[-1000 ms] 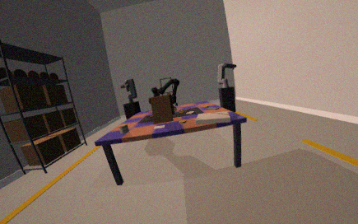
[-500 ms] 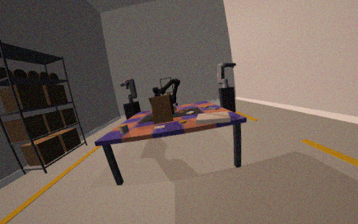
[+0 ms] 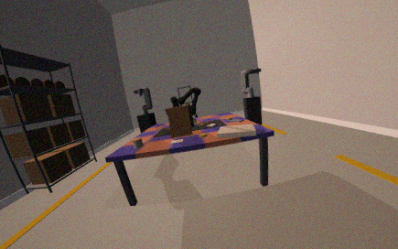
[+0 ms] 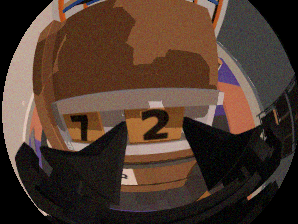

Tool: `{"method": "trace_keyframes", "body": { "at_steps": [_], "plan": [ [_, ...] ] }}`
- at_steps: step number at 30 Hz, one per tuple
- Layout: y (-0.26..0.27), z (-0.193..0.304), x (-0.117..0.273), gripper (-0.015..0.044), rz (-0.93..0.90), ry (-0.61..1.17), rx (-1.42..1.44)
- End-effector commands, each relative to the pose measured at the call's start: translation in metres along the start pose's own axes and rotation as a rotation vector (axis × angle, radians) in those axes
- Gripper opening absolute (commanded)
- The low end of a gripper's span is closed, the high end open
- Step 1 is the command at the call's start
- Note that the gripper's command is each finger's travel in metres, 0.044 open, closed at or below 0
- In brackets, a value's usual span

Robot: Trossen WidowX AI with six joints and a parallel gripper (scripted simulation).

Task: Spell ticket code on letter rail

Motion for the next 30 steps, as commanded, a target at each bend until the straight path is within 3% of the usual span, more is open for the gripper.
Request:
{"method": "trace_keyframes", "body": {
  "at_steps": [1, 27, 30],
  "plan": [
    [0.003, 0.002, -0.001, 0.0000, 0.003, 0.004, -0.005],
    [0.018, 0.002, -0.001, 0.0000, 0.002, 0.004, -0.006],
    [0.016, 0.001, 0.000, 0.0079, -0.001, 0.001, -0.001]
  ]
}}
Point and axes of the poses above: the point midway between the two fingers, 35 mm back from their tips, its own x axis back along the fingers, its own y axis across the jaws, z = x × y, the point moved 1 cm from there along x, back along the fingers, and after that the axes turned 3 degrees about -x, right-handed, at the moved point
